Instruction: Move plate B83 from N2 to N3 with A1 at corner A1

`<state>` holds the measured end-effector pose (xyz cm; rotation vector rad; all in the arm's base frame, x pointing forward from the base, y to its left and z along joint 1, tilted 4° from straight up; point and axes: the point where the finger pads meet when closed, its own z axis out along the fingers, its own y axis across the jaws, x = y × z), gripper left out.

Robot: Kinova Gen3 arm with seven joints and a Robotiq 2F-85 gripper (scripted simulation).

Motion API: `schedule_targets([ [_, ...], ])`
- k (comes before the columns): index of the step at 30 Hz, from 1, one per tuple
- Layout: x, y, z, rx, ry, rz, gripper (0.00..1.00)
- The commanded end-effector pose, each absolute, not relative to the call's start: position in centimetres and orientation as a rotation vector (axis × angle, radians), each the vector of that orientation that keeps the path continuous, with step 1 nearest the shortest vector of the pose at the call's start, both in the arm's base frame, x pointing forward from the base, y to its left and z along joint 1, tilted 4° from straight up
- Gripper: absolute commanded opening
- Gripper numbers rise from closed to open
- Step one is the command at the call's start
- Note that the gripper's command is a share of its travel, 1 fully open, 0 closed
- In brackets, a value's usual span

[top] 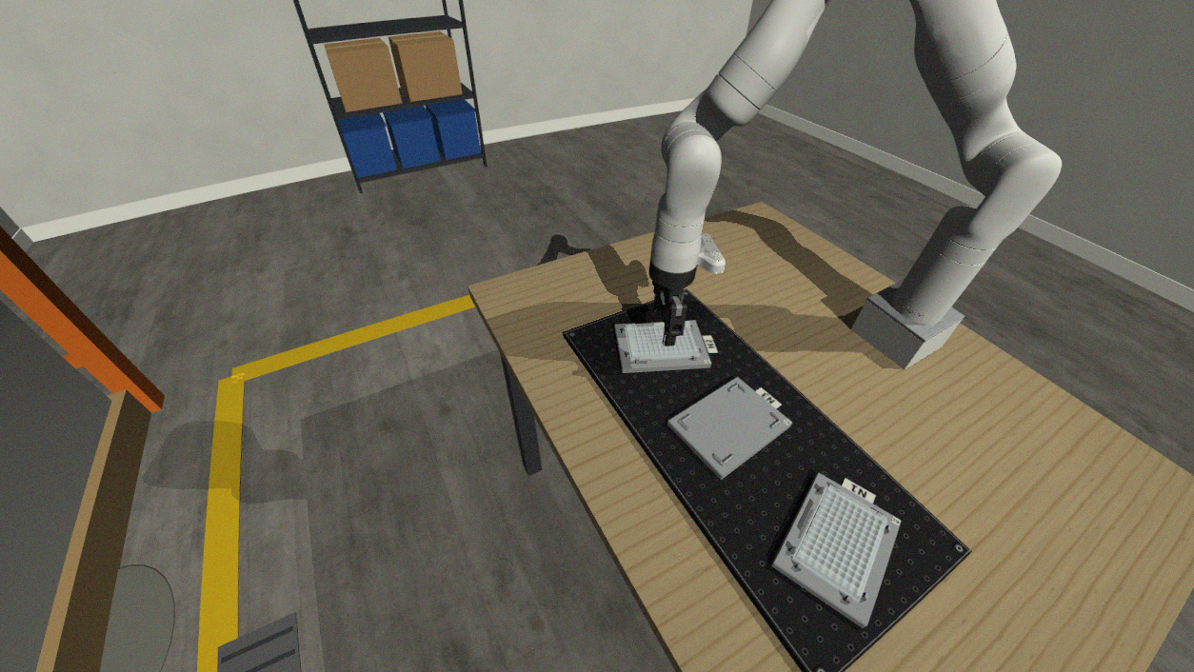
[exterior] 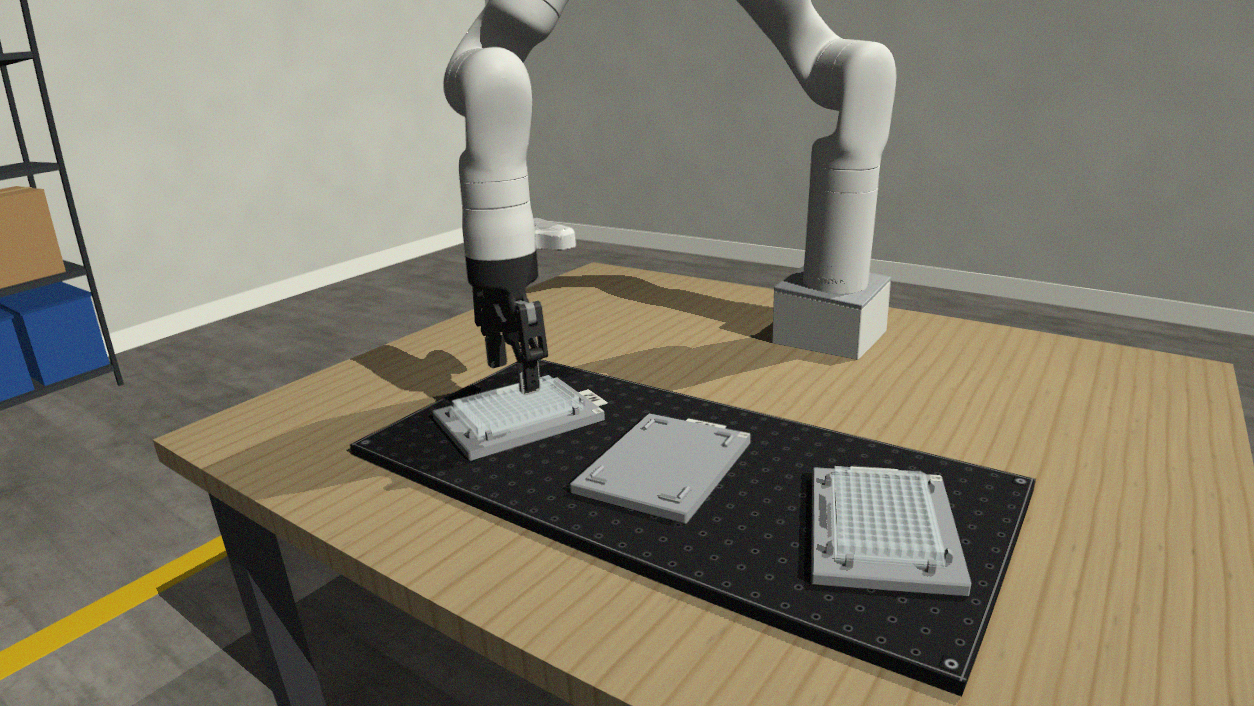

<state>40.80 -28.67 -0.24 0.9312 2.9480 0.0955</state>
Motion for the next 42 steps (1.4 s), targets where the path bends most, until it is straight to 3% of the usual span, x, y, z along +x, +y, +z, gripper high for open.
schedule_targets([
  [1, 40.6, -28.7, -0.4, 0.909, 2.957, 0.085, 1.00],
  [42, 40.7, -28.6, -2.3, 0.910, 2.958, 0.087, 1.00],
])
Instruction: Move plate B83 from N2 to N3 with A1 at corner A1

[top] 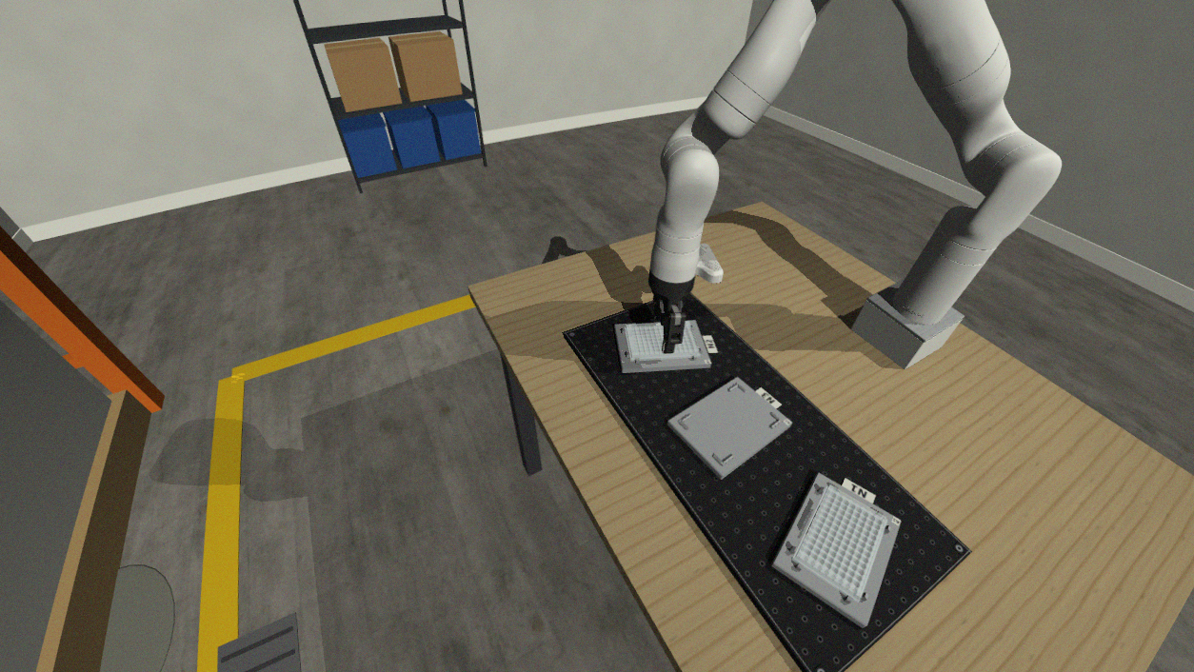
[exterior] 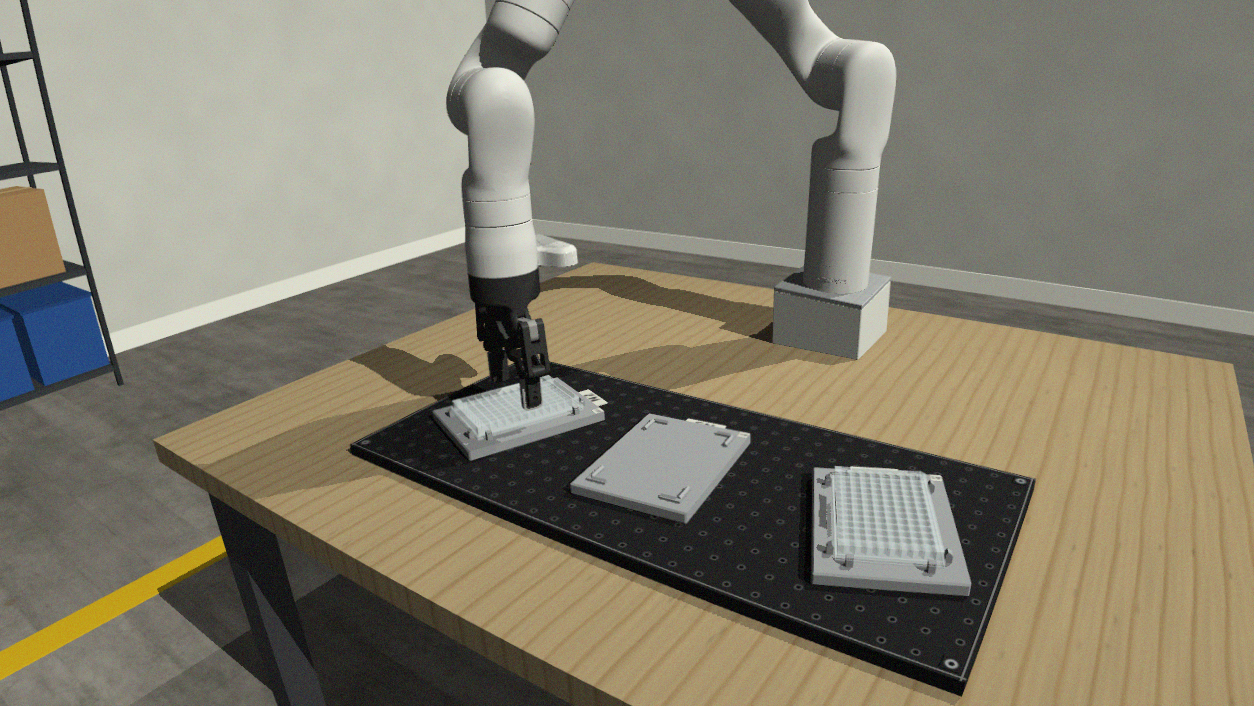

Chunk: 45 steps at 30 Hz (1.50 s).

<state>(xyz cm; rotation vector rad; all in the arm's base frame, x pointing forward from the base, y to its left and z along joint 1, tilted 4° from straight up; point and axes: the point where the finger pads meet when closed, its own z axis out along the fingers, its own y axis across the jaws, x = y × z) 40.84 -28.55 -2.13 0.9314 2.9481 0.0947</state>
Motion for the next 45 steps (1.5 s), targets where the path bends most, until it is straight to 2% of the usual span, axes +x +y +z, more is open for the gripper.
schedule_targets([
  [1, 40.8, -28.6, -2.2, 0.910, 2.958, 0.087, 1.00],
  [45, 41.2, -28.8, -3.4, 0.909, 2.953, 0.084, 1.00],
])
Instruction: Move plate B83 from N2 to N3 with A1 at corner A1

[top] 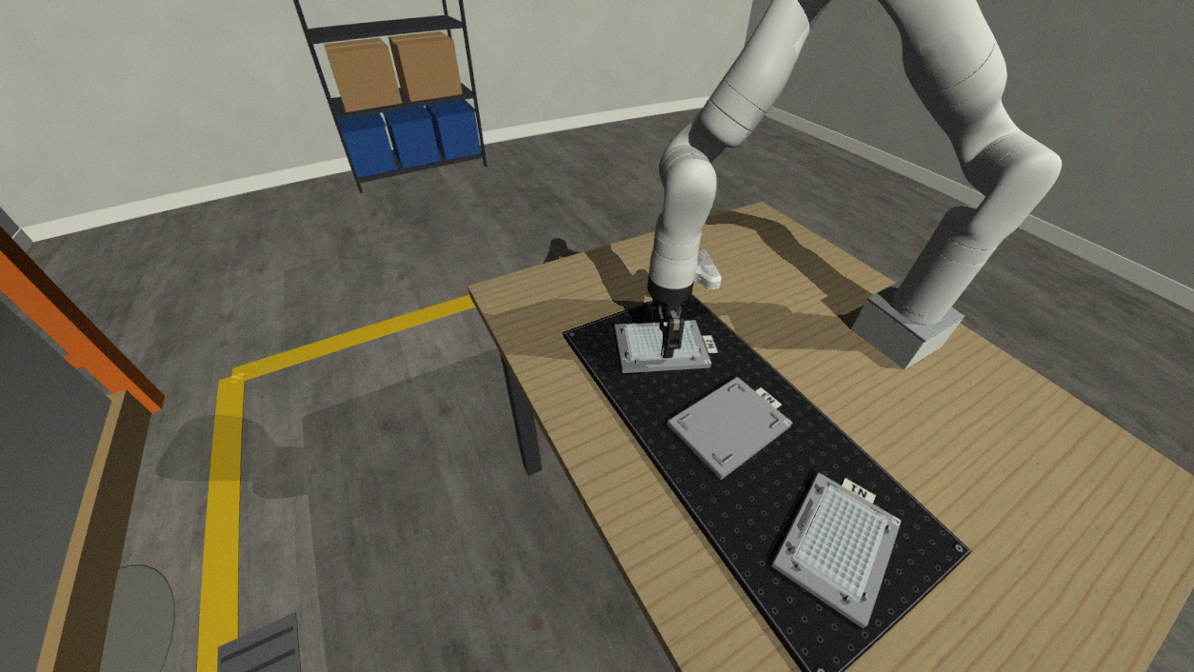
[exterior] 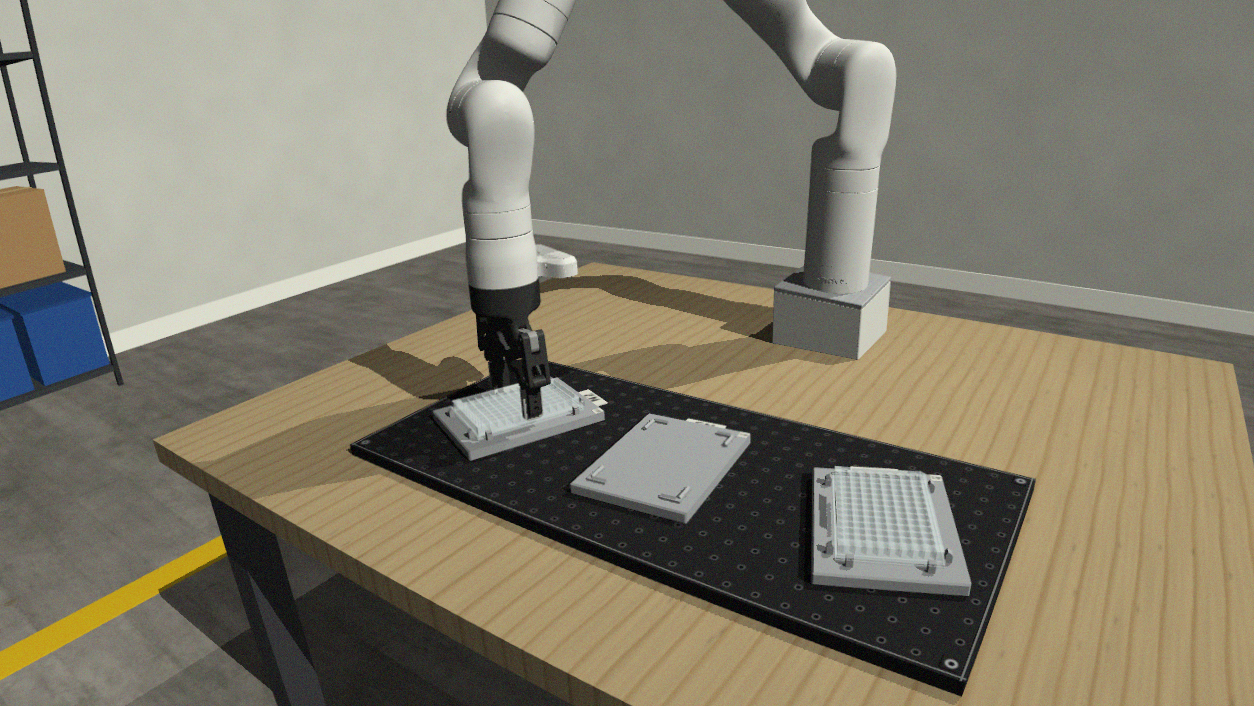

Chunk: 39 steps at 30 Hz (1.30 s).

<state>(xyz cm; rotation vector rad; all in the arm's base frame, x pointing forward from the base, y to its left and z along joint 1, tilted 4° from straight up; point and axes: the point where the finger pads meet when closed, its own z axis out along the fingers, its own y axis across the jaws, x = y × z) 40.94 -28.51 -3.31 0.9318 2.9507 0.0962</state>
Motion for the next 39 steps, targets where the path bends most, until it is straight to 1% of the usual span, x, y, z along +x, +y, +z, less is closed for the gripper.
schedule_targets([
  [1, 41.13, -28.74, -3.42, 0.909, 2.954, 0.085, 1.00],
  [13, 41.06, -28.62, -3.29, 0.924, 2.951, 0.092, 1.00],
  [14, 41.06, -28.62, -3.29, 0.924, 2.951, 0.092, 0.00],
  [39, 41.23, -28.81, -3.39, 0.909, 2.951, 0.083, 0.00],
])
